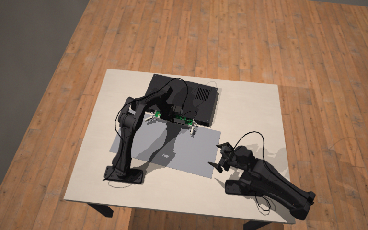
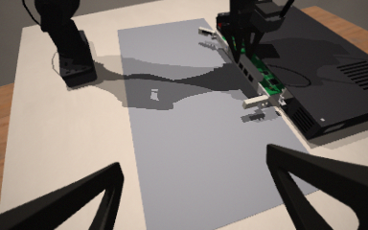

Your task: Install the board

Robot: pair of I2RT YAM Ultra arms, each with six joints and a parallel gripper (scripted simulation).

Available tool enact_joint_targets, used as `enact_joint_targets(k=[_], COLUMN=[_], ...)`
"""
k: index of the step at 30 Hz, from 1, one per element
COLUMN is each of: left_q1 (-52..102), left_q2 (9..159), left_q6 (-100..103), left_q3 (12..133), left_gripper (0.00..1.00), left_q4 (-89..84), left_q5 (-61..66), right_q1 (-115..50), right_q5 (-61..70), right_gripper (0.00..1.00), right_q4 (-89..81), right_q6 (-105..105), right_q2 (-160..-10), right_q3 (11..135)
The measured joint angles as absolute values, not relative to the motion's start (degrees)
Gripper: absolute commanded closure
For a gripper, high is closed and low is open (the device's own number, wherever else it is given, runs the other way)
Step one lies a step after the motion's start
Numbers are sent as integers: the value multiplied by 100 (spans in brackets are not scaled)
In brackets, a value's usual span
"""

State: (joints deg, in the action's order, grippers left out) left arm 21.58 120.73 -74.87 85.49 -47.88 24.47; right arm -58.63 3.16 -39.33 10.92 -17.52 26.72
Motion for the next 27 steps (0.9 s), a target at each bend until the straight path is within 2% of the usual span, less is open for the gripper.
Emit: enact_joint_targets(k=[16,19,27], left_q1=[2062,2018,1752], left_q2=[11574,11563,11483], left_q6=[-7566,-7601,-7826], left_q3=[8547,8549,9026], left_gripper=[68,36,36], left_q4=[-4797,-4886,-5551], left_q5=[2519,2526,2539], right_q1=[-5863,-5863,-5863], right_q5=[316,316,316], right_gripper=[0,0,0], right_q4=[-3933,-3933,-3933], right_q6=[1092,1092,1092], right_q2=[-1752,-1752,-1752], right_q3=[2672,2672,2672])
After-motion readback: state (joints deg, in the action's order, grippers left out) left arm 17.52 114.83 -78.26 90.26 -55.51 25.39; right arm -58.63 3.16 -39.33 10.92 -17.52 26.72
